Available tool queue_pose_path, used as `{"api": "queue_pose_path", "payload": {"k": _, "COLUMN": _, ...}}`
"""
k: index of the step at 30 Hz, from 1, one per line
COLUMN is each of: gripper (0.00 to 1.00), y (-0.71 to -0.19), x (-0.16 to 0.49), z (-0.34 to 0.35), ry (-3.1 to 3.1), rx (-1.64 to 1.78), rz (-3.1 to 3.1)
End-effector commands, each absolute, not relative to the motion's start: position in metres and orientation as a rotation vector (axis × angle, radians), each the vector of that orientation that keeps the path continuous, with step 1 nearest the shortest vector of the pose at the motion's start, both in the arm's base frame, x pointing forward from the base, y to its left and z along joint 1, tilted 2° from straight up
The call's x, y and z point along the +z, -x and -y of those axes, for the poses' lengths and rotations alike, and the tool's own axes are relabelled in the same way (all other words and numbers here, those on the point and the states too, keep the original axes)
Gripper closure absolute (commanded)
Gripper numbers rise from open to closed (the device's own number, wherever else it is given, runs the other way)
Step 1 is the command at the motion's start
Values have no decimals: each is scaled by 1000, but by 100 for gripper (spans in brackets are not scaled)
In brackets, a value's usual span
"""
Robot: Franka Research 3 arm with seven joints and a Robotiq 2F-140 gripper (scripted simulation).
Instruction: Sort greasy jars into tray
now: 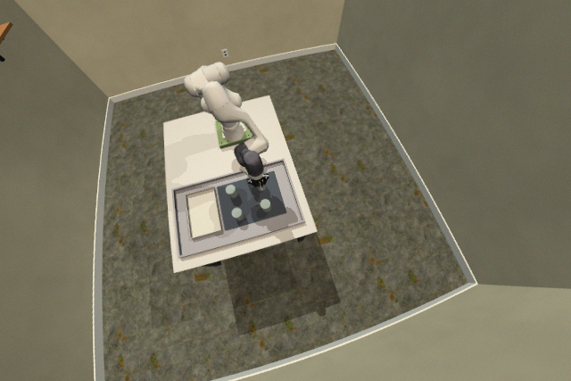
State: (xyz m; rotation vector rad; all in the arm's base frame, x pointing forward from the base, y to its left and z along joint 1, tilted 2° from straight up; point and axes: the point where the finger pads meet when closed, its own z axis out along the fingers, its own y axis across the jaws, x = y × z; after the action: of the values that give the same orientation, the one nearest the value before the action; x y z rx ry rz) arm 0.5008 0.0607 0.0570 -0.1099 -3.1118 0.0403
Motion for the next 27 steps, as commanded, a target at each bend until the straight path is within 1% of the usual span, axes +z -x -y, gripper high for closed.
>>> {"api": "queue_pose_path", "payload": {"k": 1, "gripper": 100, "y": -499, "x": 58, "z": -62, "ry": 103, "rx": 38, "rz": 3109}}
{"api": "queue_pose_path", "payload": {"k": 17, "gripper": 100, "y": -497, "x": 59, "z": -62, "ry": 103, "rx": 38, "rz": 3109}}
{"api": "queue_pose_path", "payload": {"k": 27, "gripper": 100, "y": -516, "x": 52, "z": -61, "ry": 103, "rx": 38, "rz": 3109}}
